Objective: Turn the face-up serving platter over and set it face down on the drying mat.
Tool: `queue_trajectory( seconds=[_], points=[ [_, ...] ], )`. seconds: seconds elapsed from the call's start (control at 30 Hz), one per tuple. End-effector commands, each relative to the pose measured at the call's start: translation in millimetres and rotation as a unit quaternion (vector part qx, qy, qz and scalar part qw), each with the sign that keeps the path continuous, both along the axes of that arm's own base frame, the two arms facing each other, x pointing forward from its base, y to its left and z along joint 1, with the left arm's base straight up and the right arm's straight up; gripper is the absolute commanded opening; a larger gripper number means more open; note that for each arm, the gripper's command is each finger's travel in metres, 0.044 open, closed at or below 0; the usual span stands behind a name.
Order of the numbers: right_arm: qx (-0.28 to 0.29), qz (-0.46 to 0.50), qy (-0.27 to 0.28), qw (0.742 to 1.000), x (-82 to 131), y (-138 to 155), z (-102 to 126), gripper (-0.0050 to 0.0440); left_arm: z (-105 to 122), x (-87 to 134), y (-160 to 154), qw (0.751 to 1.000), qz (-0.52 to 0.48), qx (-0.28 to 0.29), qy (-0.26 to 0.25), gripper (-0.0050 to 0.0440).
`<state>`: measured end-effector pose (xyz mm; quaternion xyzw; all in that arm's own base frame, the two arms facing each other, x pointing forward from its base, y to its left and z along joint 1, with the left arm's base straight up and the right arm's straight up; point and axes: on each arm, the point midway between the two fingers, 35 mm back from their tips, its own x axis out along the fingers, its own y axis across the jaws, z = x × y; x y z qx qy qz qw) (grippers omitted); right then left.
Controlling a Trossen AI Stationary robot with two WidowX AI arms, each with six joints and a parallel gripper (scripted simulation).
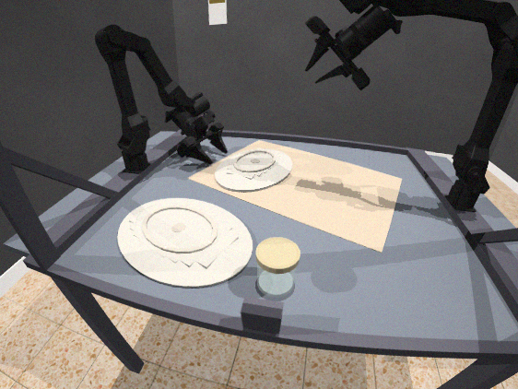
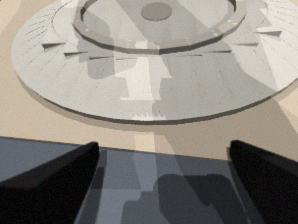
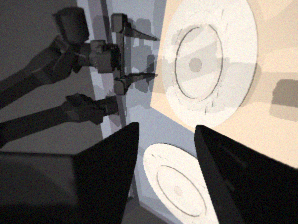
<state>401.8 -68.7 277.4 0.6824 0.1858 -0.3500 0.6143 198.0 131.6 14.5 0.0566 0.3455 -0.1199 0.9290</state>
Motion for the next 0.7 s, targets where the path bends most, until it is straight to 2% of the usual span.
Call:
queue_trajectory(
  seconds=[0.0, 0.67],
  points=[
    [-0.003, -0.002, -0.022, 1.0, -1.9, 0.9, 17.3, 0.016, 8.1, 2.1, 8.0, 1.0, -0.001, 0.016, -0.012, 0.04],
    [-0.003, -0.002, -0.022, 1.0, -1.9, 0.9, 17.3, 0.016, 7.5, -4.0, 9.2, 1.0, -0.001, 0.015, -0.012, 0.04]
  ],
)
